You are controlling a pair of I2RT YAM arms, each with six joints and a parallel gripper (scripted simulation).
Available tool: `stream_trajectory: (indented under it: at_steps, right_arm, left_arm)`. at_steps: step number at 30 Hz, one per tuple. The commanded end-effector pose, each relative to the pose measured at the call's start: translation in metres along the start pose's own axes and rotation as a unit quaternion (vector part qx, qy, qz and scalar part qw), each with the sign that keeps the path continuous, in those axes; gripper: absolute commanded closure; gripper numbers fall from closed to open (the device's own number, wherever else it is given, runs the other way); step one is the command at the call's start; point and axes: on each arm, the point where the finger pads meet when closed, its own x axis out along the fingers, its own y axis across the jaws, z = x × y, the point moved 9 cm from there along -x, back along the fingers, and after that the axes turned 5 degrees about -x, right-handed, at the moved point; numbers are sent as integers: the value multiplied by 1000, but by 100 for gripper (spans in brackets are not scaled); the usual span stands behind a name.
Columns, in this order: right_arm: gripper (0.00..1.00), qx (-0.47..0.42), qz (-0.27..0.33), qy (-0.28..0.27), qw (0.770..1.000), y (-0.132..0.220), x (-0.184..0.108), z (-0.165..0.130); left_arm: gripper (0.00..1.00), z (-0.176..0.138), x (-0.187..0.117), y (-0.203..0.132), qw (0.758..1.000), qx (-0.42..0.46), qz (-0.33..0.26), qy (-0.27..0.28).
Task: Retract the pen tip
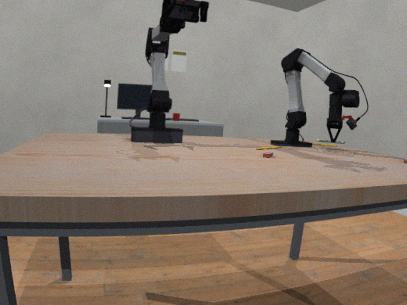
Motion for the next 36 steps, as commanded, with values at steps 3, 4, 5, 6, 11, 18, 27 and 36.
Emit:
stream_trajectory:
  at_steps: [3,4,5,6,11,18,27,36]
  right_arm:
    - [0,-2,4,2,1000,1,-2,-3]
    - [0,-2,4,2,1000,1,-2,-3]
    - [0,-2,4,2,1000,1,-2,-3]
    - [0,-2,4,2,1000,1,-2,-3]
    - [0,-2,4,2,1000,1,-2,-3]
    - [0,-2,4,2,1000,1,-2,-3]
    - [0,-2,4,2,1000,1,-2,-3]
    - [0,-2,4,2,1000,1,-2,-3]
  left_arm:
    - [89,2,-8,0,1000,2,-7,-5]
    - [89,7,-4,-9,1000,23,-14,-8]
    - [89,8,-3,-12,999,38,-19,-11]
    - [89,9,-3,-16,998,56,-26,-17]
    - [89,12,-4,-32,990,124,-49,-39]
    - [89,13,-6,-76,950,285,-99,-82]
    - [89,6,-10,-115,891,416,-136,-124]
    - [89,-13,-21,-167,781,568,-185,-182]
